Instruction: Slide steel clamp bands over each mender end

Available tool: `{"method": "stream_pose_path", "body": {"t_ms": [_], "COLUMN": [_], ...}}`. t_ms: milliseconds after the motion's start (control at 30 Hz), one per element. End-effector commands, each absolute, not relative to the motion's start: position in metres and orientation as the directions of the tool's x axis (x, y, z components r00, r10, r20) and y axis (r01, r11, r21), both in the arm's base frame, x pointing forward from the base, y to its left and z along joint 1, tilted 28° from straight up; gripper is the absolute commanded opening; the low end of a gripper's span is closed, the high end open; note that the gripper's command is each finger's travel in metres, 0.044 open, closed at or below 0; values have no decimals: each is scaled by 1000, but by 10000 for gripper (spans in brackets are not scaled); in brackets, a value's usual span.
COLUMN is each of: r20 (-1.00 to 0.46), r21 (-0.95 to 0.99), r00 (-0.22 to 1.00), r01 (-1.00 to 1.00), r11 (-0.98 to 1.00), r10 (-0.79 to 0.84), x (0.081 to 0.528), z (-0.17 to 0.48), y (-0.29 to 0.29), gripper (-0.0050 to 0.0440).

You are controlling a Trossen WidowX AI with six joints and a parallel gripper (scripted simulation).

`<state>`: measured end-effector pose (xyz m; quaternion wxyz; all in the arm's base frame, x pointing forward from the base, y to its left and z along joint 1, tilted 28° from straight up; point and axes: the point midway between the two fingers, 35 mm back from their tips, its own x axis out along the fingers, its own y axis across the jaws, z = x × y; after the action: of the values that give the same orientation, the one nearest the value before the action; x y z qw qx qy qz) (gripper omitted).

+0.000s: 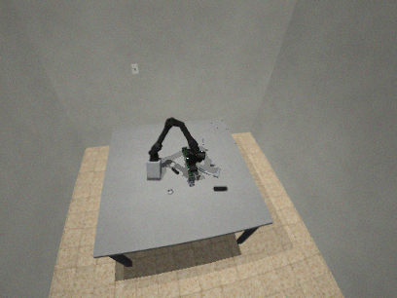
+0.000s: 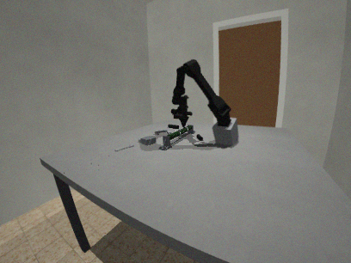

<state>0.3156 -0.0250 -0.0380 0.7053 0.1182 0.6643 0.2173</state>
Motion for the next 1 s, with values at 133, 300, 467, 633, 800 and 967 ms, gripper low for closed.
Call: {"method": "stream_pose_path", "body": {"t_ms": [133,300,467,633,800,967], "r20": [-884,-884,-884,-884,-884,-884], "r21": [459,459,459,459,459,459], "r00": [24,24,24,24,24,24], "r01": [-152,-152,-152,-152,-152,-152], "r11": [875,875,875,875,875,875], "r10": [467,467,467,467,467,467], "x": [313,312,312,311,310,310], "z": [-33,-31,-28,-27,-25,-22], "y": [-16,-11,-7,-4,0,5], "gripper": [0,0,0,0,0,0]}}
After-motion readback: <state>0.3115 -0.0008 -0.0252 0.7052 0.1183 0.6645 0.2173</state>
